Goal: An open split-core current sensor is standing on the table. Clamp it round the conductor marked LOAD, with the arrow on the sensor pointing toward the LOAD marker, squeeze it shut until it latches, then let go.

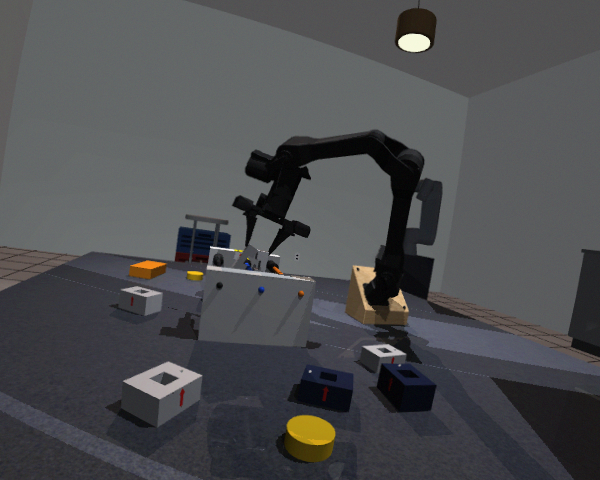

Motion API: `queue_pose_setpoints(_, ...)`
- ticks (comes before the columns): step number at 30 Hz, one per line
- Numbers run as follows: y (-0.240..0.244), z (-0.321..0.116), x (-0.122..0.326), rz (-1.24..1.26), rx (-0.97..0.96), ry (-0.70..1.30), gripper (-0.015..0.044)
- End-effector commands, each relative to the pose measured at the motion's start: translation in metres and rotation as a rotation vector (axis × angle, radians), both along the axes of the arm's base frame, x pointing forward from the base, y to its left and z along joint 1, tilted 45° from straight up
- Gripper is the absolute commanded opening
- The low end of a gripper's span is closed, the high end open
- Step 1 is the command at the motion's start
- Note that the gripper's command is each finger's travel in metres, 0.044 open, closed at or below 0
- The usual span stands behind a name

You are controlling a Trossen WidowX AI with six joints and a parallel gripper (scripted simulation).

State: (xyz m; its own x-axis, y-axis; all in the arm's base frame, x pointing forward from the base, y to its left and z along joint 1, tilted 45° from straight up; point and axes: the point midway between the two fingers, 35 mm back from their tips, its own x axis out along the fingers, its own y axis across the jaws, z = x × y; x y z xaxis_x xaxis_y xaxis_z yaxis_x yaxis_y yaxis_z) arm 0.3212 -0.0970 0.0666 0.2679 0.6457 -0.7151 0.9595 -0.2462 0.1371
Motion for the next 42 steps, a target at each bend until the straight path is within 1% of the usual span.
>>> queue_pose_setpoints(1,0.005,-0.006,0.001,-0.006,0.007,0.002,0.0000)
queue_pose_setpoints(11,0.016,-0.016,0.004,-0.006,0.009,0.001,0.0000)
queue_pose_setpoints(42,0.012,-0.012,0.004,0.000,0.002,-0.001,0.0000)
